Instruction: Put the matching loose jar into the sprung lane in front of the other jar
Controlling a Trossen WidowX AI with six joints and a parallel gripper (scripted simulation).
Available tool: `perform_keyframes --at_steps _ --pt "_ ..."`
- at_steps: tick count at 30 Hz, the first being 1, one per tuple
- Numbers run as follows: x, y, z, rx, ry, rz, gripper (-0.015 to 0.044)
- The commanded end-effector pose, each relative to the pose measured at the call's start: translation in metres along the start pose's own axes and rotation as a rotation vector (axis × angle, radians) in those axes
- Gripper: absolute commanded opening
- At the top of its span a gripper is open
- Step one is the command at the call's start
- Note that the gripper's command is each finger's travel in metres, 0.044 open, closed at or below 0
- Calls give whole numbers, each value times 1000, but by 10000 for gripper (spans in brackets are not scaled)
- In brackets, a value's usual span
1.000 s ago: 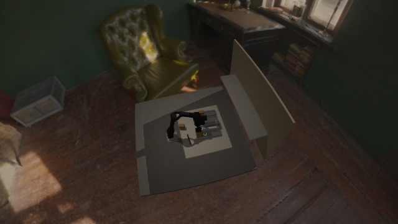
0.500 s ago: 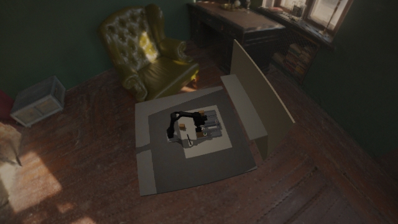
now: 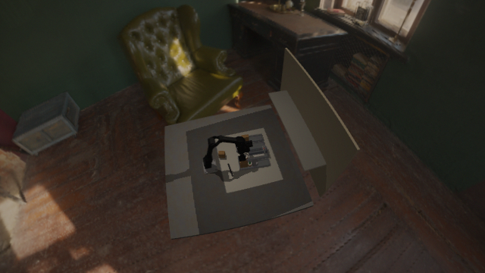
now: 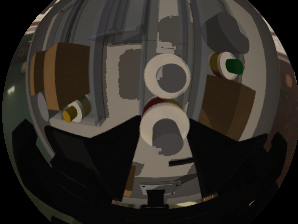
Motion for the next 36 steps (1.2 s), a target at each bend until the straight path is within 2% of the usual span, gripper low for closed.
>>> perform_keyframes --at_steps 1,36 --pt "1 6 -2 -24 5 -5 0" --pt "1 6 9 -24 5 -5 0"
Point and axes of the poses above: the point midway between the two fingers, 35 mm back from their tips, its own z axis out along the fingers, its own x axis across the jaws, y = z × x, the point moved 2 cm from there along -z, back along the fingers, and after that the axes turned 13 degrees about z, right-handed, at the moved point
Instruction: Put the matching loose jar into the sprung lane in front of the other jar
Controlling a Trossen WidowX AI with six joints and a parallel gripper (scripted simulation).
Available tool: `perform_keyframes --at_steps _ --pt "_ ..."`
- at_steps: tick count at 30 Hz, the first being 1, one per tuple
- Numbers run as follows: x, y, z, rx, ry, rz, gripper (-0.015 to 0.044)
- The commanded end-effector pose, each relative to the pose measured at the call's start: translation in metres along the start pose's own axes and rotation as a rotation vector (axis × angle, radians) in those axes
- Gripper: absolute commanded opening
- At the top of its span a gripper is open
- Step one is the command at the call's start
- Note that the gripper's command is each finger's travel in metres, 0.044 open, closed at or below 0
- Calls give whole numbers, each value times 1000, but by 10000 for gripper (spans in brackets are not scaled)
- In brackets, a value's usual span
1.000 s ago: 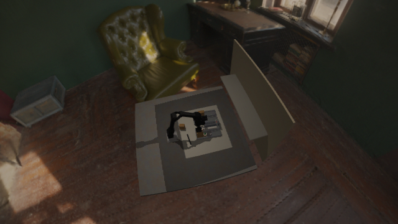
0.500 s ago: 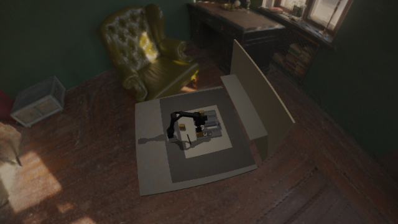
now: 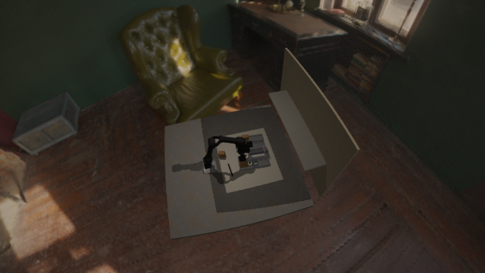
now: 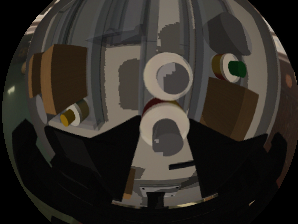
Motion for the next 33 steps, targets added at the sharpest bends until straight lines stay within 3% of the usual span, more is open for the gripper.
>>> perform_keyframes --at_steps 1,33 --pt "1 4 3 -17 3 -5 0" --pt "0 2 14 -17 3 -5 0"
Point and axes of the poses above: the point midway between the two fingers, 35 mm back from their tips, its own z axis out along the fingers, its own x axis across the jaws, y = z × x, the point moved 2 cm from there along -z, back along the fingers, and after that the axes turned 13 degrees about z, right-handed, at the moved point
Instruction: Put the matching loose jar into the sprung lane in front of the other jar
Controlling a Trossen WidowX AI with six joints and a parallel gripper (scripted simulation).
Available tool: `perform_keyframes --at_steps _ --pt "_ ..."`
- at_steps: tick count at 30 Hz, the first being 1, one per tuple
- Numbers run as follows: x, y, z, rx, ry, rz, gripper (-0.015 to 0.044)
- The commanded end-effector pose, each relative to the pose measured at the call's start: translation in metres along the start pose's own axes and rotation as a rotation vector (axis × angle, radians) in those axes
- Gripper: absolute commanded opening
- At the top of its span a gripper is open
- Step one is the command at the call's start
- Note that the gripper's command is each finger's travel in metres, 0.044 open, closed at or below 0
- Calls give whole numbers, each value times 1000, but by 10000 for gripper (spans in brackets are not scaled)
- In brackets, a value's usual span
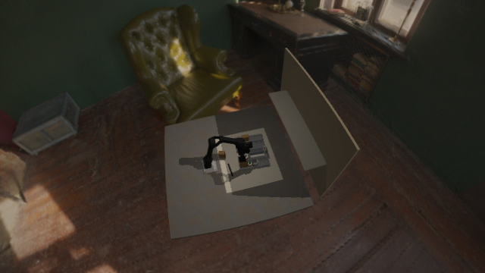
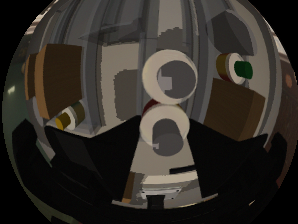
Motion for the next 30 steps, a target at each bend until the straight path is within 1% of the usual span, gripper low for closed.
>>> perform_keyframes --at_steps 1,30 --pt "0 2 3 -12 2 -5 0" --pt "-1 -2 3 -11 2 -5 0"
Point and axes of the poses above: the point midway between the two fingers, 35 mm back from their tips, its own z axis out along the fingers, its own x axis across the jaws, y = z × x, the point moved 2 cm from there along -z, back along the fingers, and after that the axes turned 13 degrees about z, right-handed, at the moved point
